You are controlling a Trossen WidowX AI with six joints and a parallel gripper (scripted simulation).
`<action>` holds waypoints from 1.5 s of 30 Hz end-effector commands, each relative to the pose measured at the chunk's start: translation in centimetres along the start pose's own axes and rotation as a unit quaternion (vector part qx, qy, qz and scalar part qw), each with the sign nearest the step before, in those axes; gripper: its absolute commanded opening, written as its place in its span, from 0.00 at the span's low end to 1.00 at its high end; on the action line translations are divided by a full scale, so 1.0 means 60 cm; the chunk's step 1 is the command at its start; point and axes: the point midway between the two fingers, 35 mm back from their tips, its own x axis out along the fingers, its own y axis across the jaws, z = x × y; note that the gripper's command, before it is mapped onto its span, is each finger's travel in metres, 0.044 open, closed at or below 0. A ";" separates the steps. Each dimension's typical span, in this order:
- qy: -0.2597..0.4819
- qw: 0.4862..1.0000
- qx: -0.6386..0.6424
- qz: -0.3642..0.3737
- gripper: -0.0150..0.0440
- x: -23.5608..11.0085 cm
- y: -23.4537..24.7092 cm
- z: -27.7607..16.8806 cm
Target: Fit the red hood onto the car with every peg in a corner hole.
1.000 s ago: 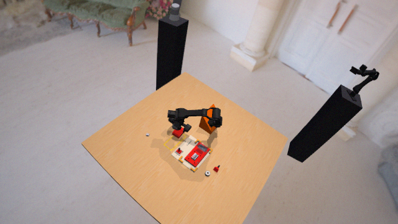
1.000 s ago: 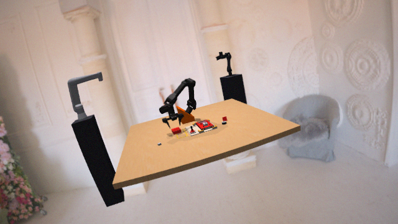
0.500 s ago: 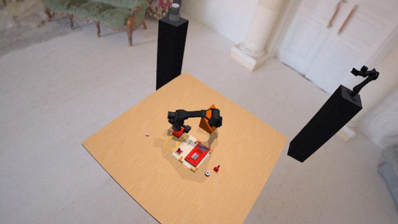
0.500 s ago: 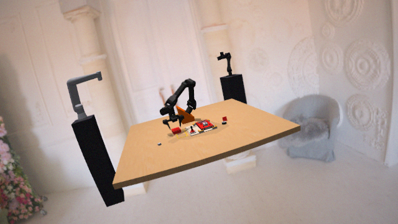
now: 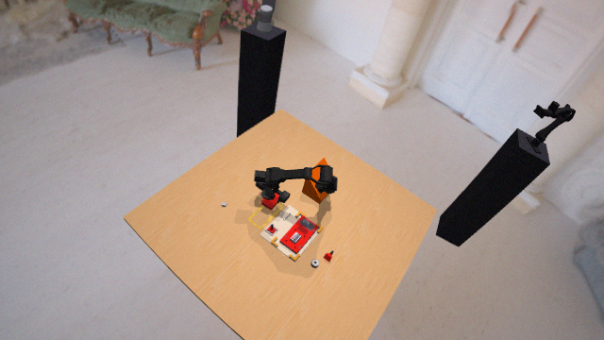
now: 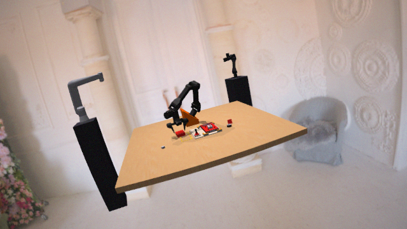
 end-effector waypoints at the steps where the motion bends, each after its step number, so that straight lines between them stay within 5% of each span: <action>1: -0.001 1.000 0.003 0.003 1.00 0.006 0.001 0.000; 32: -0.002 1.000 0.002 0.003 1.00 0.031 0.002 0.000; 36: 0.000 1.000 0.000 0.000 0.82 0.026 0.000 0.000; 45: 0.000 1.000 0.000 0.000 0.72 0.026 0.000 0.000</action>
